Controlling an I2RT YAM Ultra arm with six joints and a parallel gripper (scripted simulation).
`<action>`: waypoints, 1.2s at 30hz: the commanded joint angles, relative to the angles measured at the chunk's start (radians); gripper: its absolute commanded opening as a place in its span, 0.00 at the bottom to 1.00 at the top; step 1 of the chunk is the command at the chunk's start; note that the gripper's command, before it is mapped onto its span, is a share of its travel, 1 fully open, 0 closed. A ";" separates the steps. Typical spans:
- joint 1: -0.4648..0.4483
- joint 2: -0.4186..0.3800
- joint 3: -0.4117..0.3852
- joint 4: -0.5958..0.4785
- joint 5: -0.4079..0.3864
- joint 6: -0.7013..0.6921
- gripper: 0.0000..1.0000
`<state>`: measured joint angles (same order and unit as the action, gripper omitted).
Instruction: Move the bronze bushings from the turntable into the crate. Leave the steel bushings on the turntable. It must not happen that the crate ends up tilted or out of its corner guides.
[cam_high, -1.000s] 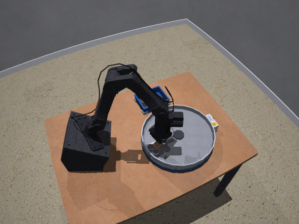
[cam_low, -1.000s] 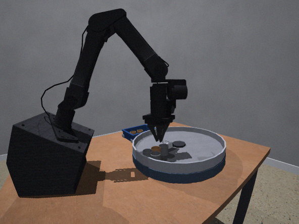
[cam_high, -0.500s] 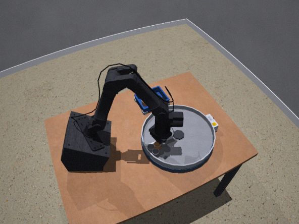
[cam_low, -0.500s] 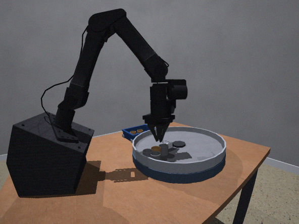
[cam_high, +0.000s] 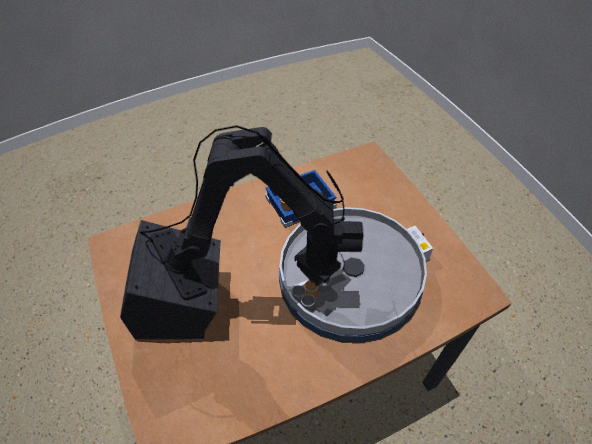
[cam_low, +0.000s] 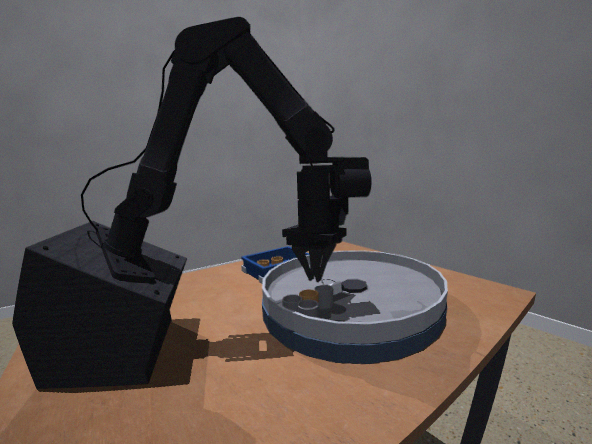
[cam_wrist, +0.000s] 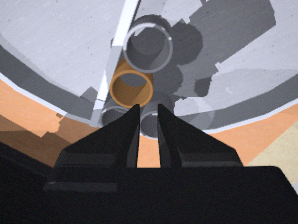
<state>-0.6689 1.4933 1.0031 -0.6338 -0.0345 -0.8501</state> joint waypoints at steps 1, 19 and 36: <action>-0.001 -0.028 -0.004 0.020 -0.013 -0.005 0.15; 0.005 0.034 -0.008 0.112 -0.011 0.008 0.15; 0.005 0.034 -0.008 0.111 -0.011 0.008 0.15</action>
<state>-0.6651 1.5539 0.9699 -0.5365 -0.0349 -0.8501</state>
